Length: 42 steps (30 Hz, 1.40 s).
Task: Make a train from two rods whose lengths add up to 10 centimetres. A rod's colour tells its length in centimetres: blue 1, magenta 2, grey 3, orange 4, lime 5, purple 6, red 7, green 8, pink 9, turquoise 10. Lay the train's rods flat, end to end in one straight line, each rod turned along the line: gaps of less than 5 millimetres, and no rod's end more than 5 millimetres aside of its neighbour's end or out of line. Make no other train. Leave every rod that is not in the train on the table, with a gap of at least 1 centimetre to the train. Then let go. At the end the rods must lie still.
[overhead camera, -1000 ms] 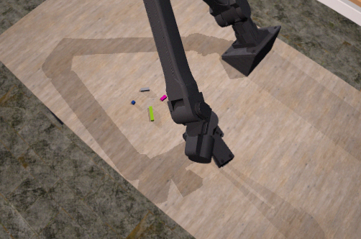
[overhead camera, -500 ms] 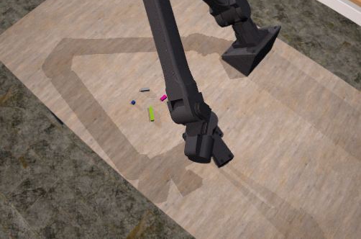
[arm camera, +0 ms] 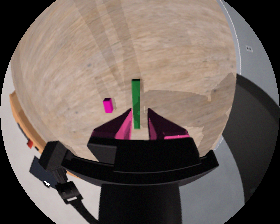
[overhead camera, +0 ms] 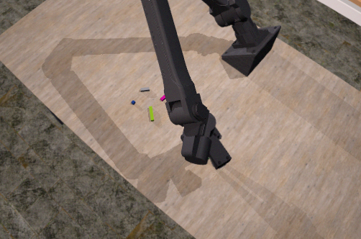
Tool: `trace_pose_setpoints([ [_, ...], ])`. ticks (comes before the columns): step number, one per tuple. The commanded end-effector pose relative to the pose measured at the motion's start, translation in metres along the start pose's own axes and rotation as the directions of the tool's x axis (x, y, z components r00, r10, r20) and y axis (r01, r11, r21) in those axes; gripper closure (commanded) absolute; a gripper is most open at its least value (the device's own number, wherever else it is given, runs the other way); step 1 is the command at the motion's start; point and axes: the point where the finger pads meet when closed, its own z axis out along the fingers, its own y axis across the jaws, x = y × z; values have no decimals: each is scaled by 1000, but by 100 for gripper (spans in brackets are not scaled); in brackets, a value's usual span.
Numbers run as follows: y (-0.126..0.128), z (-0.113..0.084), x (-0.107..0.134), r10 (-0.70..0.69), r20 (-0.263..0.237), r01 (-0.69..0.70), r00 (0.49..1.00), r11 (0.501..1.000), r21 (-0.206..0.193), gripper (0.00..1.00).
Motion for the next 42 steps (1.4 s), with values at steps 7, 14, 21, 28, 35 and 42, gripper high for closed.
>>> trace_pose_setpoints([
  [7, 4, 9, -5, -20, 0, 20, 1000, 1000, 4, 77],
  [14, 3, 11, -3, -14, -2, 14, 1000, 1000, 1, 77],
  [21, 3, 11, -3, -14, -2, 14, 1000, 1000, 1, 77],
  [28, 3, 11, -3, -14, -2, 14, 1000, 1000, 1, 77],
  [35, 3, 11, -3, -14, -2, 14, 1000, 1000, 1, 77],
  [42, 3, 11, -3, -14, -2, 14, 1000, 1000, 1, 77],
])
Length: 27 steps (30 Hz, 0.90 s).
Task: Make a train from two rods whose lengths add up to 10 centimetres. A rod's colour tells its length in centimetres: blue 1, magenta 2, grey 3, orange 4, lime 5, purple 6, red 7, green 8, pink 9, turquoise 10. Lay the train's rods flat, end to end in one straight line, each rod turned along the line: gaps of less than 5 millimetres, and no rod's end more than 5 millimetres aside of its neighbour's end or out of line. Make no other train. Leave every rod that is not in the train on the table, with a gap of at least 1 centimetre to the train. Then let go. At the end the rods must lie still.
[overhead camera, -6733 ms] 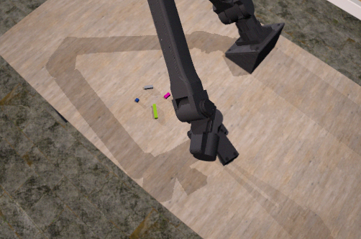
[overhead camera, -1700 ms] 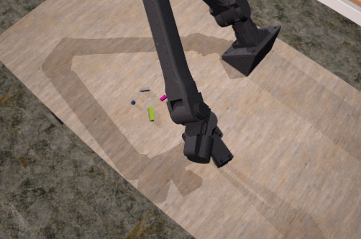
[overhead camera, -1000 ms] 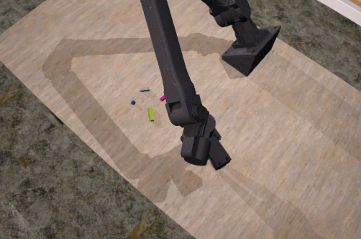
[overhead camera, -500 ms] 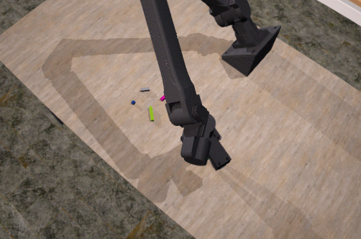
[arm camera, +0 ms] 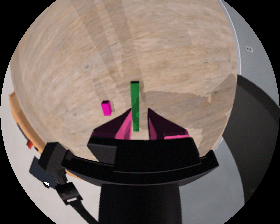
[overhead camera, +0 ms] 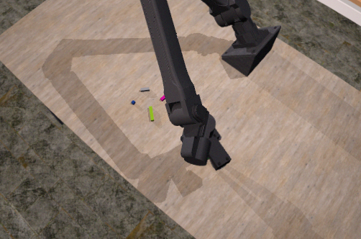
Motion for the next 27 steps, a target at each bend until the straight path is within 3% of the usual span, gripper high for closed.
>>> trace_pose_setpoints([
  [1, 5, 7, -2, -12, -4, 12, 1000, 1000, -2, 77],
  [4, 5, 7, -2, -12, -4, 12, 1000, 1000, -2, 77],
  [5, 5, 7, -2, -12, -4, 12, 1000, 1000, -2, 96],
  [27, 5, 7, -2, -12, -4, 12, 1000, 1000, -2, 96],
])
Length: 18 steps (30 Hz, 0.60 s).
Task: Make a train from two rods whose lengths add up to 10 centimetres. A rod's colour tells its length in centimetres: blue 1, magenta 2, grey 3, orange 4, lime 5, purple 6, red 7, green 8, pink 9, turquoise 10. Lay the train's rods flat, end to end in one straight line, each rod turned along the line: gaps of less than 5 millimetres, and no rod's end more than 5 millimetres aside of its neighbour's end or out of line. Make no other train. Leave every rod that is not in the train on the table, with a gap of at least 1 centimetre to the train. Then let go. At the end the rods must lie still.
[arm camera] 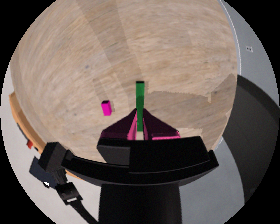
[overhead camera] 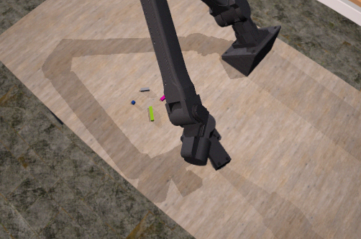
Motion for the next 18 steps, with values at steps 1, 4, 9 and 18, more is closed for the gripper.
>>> trace_pose_setpoints([
  [1, 5, 7, -2, -12, -4, 12, 1000, 1000, -2, 96],
  [4, 5, 7, -2, -12, -4, 12, 1000, 1000, -2, 96],
  [9, 5, 7, -2, -12, -4, 12, 1000, 1000, -2, 96],
  [18, -4, -26, -5, 4, 20, -4, 1000, 1000, 27, 96],
])
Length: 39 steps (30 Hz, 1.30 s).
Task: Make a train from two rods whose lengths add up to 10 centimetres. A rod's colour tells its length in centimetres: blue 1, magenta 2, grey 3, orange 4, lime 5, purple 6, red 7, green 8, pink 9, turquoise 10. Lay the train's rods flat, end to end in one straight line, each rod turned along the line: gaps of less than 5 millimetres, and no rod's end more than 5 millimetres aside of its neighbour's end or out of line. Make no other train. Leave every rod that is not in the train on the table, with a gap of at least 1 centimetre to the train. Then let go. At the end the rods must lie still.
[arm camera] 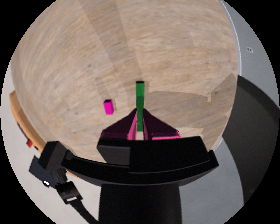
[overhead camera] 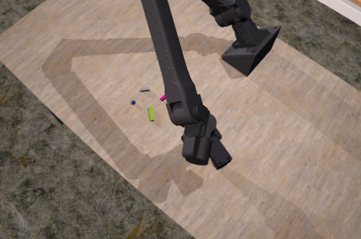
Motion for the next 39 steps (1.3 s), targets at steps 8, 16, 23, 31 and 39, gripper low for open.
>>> trace_pose_setpoints([
  [8, -17, -79, -10, 28, 44, -30, 999, 999, 42, 96],
  [16, -20, -115, -3, 47, 43, -48, 998, 999, 25, 96],
  [23, 7, -98, -4, -12, -6, 12, 1000, 1000, 3, 96],
  [31, 7, -114, -41, 6, 38, -7, 999, 999, 33, 96],
  [39, 27, -103, -65, 12, 25, -12, 1000, 1000, 5, 96],
])
